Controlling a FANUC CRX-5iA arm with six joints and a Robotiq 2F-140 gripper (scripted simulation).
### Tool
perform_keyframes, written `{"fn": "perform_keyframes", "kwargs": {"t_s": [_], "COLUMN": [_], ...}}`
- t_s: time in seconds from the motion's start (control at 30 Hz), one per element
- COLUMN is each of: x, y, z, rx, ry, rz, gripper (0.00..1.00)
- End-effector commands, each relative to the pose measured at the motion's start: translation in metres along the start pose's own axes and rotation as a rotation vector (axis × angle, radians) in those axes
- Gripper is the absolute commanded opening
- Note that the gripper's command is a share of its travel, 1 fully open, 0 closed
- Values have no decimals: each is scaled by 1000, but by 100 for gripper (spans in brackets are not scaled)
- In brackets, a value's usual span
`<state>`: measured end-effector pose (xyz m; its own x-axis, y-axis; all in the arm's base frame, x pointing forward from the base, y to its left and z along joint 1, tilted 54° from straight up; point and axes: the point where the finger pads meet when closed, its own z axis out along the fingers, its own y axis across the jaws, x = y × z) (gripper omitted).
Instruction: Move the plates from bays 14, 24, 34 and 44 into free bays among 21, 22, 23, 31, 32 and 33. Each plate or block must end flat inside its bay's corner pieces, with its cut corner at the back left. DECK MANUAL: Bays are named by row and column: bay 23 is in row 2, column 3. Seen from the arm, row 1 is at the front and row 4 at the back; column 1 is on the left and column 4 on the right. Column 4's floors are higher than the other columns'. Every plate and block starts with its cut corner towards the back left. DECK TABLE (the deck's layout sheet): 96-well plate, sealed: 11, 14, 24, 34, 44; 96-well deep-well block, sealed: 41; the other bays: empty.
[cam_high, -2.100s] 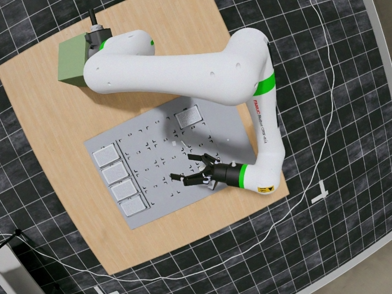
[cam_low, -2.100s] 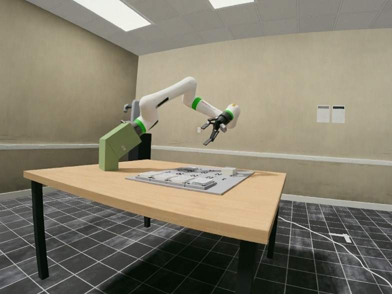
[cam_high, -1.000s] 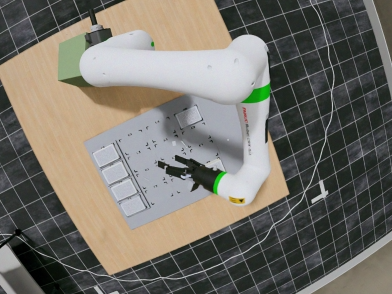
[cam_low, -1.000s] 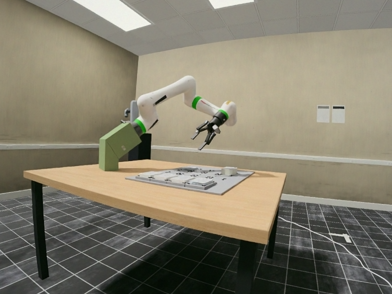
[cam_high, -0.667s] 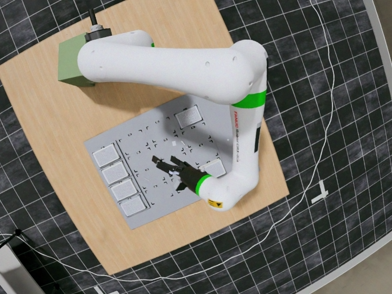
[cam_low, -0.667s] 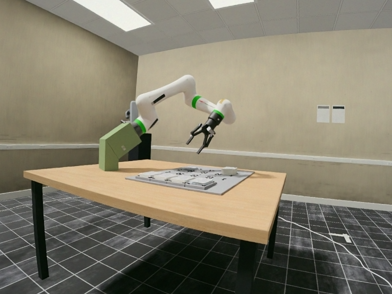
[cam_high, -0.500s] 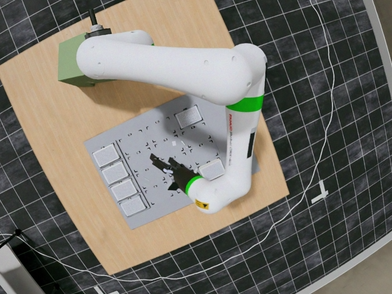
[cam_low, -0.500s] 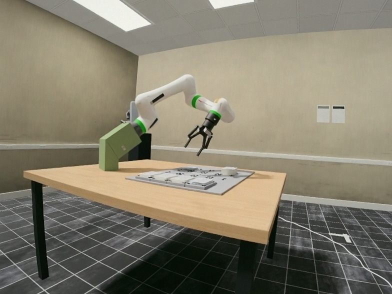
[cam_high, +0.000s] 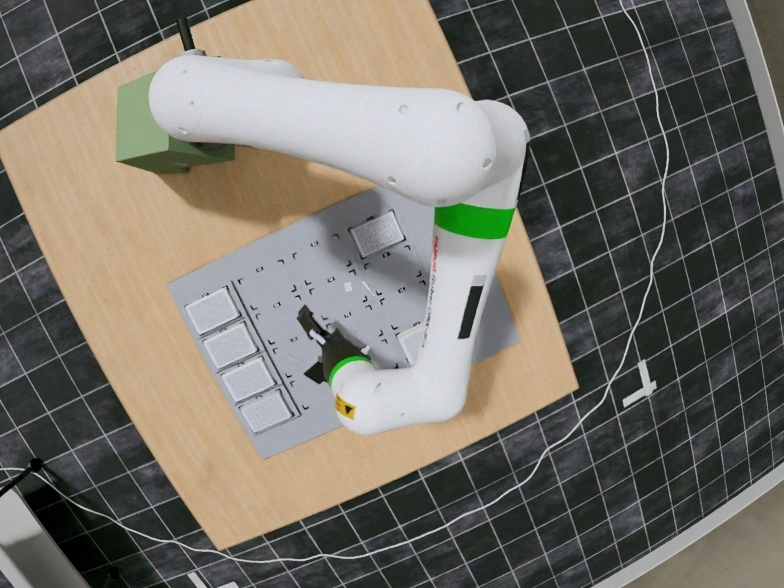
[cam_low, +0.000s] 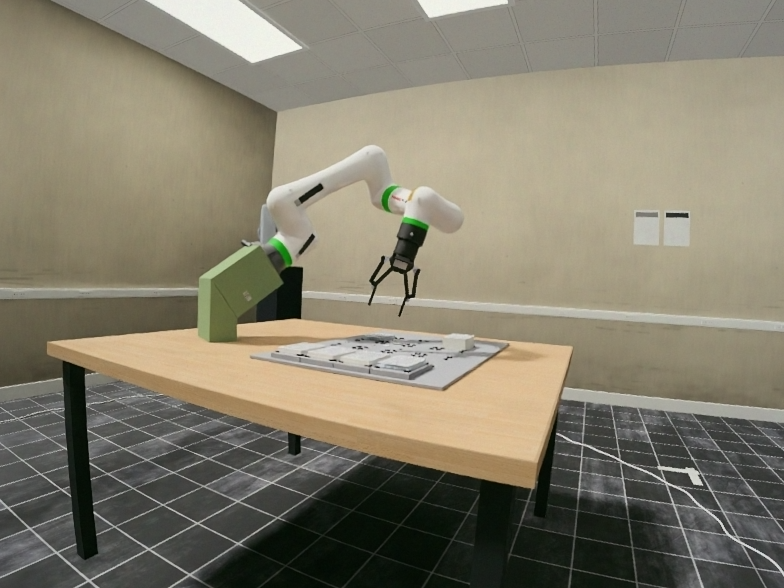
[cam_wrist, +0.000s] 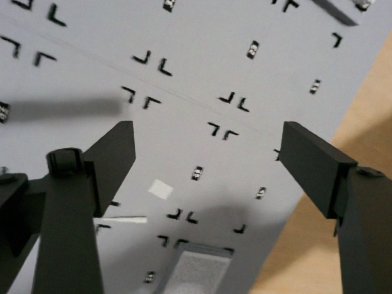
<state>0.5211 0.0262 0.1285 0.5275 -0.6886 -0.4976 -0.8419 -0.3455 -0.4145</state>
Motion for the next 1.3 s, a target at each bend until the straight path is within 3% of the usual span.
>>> {"fn": "perform_keyframes", "kwargs": {"t_s": [0.0, 0.13, 0.47, 0.97, 1.0, 1.27], "x": [7, 11, 32, 32, 28, 5], "y": [-2, -5, -16, -16, -15, -9], "z": [3, 3, 1, 1, 1, 2], "rx": [61, 98, 284, 285, 285, 285], "ry": [-21, -33, -95, -96, -95, -96], "rz": [94, 148, 418, 420, 420, 420], "gripper": [70, 70, 70, 70, 100, 100]}}
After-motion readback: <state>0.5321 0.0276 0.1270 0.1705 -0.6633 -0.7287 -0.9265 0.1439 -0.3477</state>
